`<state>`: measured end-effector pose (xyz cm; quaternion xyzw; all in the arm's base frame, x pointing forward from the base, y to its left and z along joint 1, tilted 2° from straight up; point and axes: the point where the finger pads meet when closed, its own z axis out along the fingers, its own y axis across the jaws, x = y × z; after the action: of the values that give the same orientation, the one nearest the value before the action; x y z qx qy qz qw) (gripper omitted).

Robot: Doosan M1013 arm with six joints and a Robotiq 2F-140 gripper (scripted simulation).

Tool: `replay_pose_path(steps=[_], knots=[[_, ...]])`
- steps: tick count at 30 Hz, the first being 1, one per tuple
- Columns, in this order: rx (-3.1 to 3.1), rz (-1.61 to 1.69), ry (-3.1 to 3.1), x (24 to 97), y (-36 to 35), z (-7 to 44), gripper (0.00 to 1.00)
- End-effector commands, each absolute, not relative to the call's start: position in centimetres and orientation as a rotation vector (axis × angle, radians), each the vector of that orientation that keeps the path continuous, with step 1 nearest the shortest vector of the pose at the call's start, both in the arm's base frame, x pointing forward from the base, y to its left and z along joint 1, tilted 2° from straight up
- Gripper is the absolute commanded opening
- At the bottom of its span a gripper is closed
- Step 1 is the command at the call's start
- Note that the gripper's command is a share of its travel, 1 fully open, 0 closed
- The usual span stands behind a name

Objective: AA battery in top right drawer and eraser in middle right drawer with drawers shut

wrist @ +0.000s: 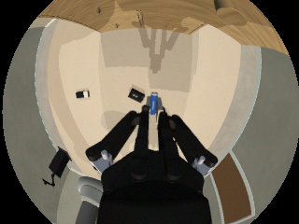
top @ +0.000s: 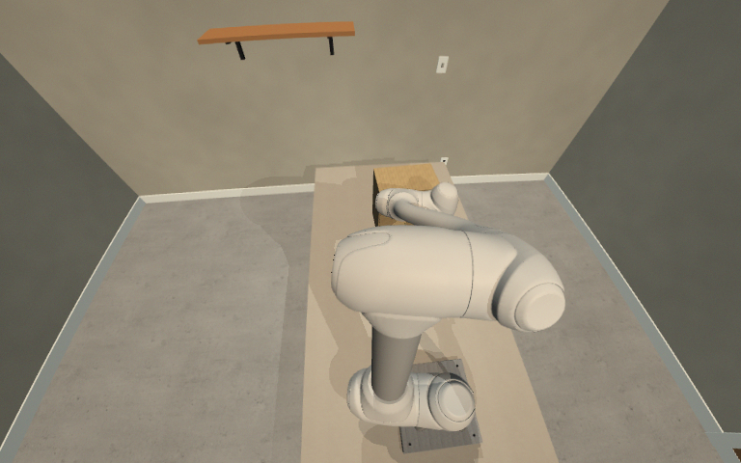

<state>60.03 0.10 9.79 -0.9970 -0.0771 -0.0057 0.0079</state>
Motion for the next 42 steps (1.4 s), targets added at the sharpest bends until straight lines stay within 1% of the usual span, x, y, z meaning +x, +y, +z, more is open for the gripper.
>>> replay_pose_path(steps=[1, 20, 35, 37, 42], knots=[[-3.102, -0.018, -0.269, 60.0, 0.1, 9.9, 0.06], [-3.101, -0.018, -0.277, 60.0, 0.1, 11.7, 0.06], [-3.101, -0.018, -0.277, 60.0, -0.1, 17.2, 0.06], [-3.101, -0.018, -0.277, 60.0, -0.1, 17.2, 0.06], [-3.101, -0.018, -0.277, 59.9, -0.1, 19.6, 0.06]])
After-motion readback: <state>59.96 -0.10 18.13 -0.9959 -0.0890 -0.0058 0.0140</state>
